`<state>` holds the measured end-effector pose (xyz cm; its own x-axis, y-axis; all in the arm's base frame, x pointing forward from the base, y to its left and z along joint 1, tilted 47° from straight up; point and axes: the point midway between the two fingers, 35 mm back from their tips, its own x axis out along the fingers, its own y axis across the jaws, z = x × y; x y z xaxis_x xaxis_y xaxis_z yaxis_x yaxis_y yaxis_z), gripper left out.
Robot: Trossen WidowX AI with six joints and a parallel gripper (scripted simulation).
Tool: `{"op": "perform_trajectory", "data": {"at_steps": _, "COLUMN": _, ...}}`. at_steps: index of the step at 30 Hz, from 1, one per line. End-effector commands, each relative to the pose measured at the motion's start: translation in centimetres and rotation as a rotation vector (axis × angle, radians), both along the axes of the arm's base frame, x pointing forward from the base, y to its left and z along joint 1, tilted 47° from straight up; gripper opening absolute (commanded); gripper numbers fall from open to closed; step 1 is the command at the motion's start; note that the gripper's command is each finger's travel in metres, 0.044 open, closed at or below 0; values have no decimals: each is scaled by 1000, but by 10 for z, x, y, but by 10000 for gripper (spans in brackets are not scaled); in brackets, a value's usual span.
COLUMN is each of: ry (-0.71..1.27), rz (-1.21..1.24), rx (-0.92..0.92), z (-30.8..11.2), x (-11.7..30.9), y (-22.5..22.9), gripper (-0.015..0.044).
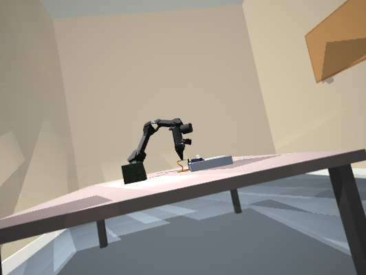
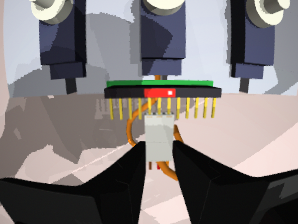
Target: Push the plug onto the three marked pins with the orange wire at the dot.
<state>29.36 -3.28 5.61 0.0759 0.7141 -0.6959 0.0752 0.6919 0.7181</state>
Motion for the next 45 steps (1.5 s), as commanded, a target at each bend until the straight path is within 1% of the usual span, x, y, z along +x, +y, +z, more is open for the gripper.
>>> {"op": "perform_trajectory", "data": {"at_steps": 1, "ry": 7, "rz": -3, "rx": 6, "z": -2, "x": 3, "y": 0, "gripper": 0}}
{"op": "perform_trajectory", "data": {"at_steps": 17, "ry": 7, "rz": -3, "rx": 6, "z": -4, "x": 13, "y": -1, "gripper": 0}}
{"op": "perform_trajectory", "data": {"at_steps": 26, "ry": 7, "rz": -3, "rx": 5, "z": -2, "x": 10, "y": 0, "gripper": 236}}
{"op": "perform_trajectory", "data": {"at_steps": 34, "ry": 8, "rz": -3, "rx": 4, "z": 38, "x": 6, "y": -41, "gripper": 440}}
{"op": "perform_trajectory", "data": {"at_steps": 45, "ry": 8, "rz": -3, "rx": 4, "z": 38, "x": 6, "y": -41, "gripper": 440}}
